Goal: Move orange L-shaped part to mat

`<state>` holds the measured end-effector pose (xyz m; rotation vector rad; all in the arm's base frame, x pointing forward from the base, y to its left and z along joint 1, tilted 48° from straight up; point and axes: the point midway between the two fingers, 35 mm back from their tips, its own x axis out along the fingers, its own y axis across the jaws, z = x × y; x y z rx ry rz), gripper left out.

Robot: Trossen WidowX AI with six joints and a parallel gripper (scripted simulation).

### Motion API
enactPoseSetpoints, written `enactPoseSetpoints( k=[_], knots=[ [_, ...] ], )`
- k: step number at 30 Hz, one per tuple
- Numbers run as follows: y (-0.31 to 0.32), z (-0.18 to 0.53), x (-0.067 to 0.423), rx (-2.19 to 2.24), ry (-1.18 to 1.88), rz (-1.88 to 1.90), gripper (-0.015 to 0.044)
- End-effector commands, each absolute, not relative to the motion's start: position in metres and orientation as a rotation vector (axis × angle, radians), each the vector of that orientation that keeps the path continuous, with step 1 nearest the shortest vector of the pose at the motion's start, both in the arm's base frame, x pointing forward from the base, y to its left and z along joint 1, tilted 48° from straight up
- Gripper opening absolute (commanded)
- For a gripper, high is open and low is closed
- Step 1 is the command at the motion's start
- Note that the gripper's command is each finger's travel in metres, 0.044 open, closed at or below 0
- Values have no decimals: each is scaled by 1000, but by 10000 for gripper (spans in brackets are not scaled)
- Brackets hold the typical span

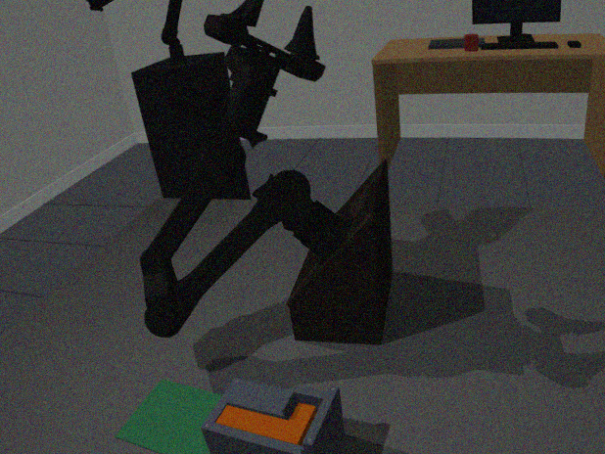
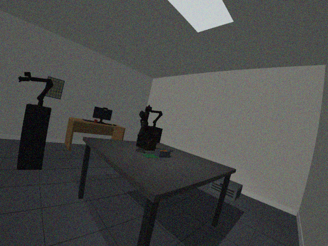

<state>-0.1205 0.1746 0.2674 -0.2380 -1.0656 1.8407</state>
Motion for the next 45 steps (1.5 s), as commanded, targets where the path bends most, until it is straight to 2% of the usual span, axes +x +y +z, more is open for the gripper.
enactPoseSetpoints(
  k=[1,4,8,9,16,23,35,41,45],
  knots=[
    [177,266,-120,-248,-1052,1841,374],
    [193,258,-112,-335,-933,1836,295],
    [231,233,-83,-518,-620,1772,190],
    [239,226,-74,-558,-534,1742,180],
    [277,173,9,-751,44,1422,180],
    [268,119,103,-784,549,949,180],
    [168,41,228,-685,1131,-3,180],
    [93,10,260,-631,1301,-497,180],
    [74,3,264,-626,1332,-616,180]
  ],
)
